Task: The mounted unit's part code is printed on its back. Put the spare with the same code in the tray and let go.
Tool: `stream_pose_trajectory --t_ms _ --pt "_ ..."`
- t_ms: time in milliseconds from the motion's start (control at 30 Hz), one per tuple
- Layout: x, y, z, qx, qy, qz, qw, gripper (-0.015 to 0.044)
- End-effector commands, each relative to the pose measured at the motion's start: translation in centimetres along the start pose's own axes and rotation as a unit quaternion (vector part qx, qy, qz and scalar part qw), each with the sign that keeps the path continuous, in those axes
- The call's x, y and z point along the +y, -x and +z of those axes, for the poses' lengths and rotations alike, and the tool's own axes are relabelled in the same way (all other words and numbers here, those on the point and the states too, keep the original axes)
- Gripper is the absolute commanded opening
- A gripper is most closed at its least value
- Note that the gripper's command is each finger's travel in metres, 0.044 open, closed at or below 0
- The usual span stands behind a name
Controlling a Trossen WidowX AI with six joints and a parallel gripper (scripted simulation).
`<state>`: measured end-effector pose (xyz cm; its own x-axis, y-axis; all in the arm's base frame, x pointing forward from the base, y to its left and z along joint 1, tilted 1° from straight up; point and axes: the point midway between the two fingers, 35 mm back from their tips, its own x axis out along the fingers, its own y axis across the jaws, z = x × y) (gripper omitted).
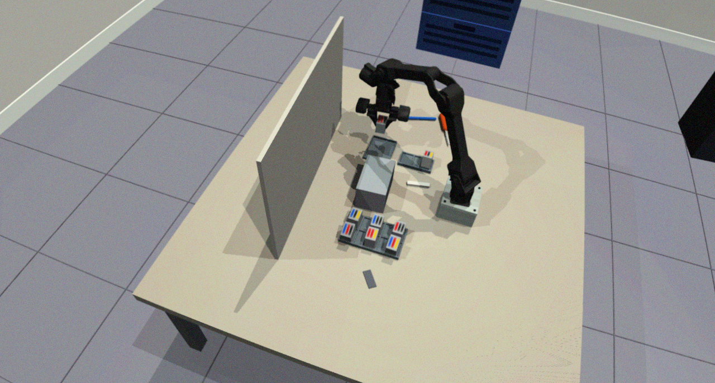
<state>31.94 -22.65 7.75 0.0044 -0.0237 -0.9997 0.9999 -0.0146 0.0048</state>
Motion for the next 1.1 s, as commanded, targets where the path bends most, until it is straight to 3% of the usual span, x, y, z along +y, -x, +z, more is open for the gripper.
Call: stream_pose_trajectory --t_ms 0,1067 --pt "0.0 -0.5 -0.1 0.002 -0.002 -0.001 1.0 0.0" --pt "0.0 -3.6 -0.1 0.002 -0.002 -0.001 1.0 0.0"
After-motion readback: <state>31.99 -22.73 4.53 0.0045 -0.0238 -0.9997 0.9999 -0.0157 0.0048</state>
